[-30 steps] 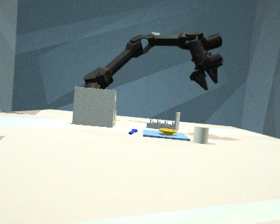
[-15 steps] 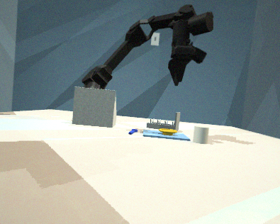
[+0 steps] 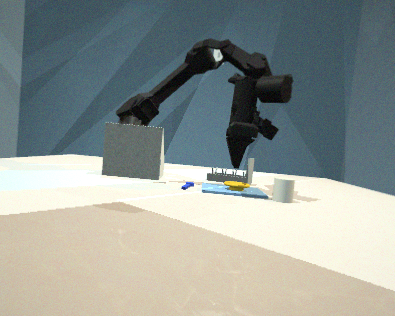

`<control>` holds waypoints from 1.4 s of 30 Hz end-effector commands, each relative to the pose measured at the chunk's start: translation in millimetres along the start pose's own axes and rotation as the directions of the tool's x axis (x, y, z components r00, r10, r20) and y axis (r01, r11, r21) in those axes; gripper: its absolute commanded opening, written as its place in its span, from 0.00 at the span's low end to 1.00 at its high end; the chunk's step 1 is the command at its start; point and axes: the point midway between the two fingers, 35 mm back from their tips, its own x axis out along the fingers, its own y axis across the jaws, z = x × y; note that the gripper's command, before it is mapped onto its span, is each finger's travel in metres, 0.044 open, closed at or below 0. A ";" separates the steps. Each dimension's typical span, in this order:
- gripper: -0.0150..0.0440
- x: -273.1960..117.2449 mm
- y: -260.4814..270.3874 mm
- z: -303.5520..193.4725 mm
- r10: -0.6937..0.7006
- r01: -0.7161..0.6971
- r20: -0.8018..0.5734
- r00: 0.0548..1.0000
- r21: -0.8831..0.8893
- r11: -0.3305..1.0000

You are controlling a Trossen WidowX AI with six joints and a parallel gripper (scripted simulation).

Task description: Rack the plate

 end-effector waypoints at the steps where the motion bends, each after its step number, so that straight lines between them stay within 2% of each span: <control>1: 0.93 -2.8 -0.1 4.8 -0.009 0.009 0.037 0.999 -0.001 1.000; 42: 0.93 55.5 2.3 7.0 -0.006 0.006 0.037 0.999 -0.001 1.000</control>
